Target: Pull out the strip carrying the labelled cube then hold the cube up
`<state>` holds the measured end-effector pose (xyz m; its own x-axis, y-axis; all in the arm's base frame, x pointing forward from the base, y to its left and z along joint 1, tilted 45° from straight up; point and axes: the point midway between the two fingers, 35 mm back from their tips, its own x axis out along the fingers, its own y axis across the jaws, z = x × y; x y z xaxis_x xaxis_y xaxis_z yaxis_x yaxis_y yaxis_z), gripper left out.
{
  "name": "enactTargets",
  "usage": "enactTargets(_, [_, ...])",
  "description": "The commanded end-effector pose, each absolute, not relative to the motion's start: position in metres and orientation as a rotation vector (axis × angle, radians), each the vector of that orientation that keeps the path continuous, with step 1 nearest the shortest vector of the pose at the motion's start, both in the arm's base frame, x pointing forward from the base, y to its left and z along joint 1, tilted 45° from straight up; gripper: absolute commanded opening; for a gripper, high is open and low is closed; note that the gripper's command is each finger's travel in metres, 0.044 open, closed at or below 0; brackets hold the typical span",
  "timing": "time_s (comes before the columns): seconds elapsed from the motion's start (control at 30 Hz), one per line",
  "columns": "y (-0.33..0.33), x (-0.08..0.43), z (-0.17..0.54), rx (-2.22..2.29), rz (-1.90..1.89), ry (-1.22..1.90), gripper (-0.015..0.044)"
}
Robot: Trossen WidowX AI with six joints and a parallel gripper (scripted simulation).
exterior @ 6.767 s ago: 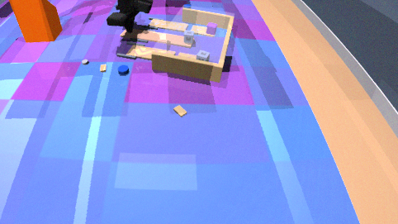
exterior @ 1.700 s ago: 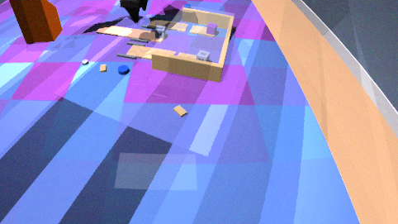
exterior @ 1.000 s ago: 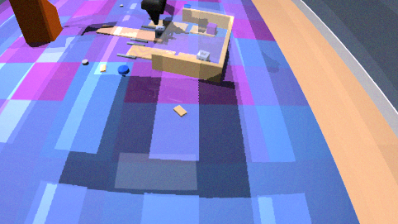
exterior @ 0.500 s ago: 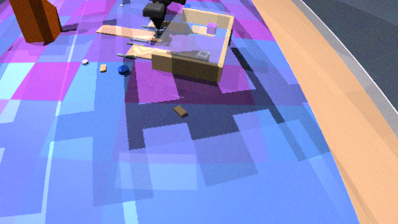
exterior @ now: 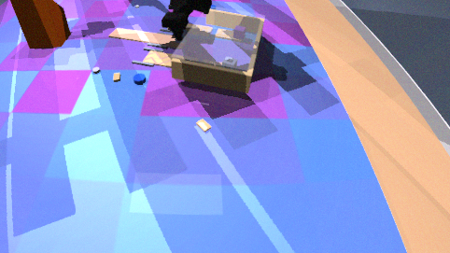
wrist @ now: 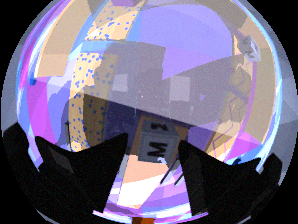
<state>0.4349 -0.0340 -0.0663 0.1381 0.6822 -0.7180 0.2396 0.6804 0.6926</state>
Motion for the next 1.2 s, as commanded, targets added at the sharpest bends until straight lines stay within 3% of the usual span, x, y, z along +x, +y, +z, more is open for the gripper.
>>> enactTargets(0.0, [-0.0274, 0.4332, -0.0736, 0.832, 0.379, 1.447, 0.025])
enactTargets(1.07, [-0.0272, 0.4332, -0.0738, 0.833, 0.379, 1.447, 0.025])
enactTargets(1.17, [-0.028, 0.4334, -0.0733, 0.825, 0.38, 1.445, 0.0171])
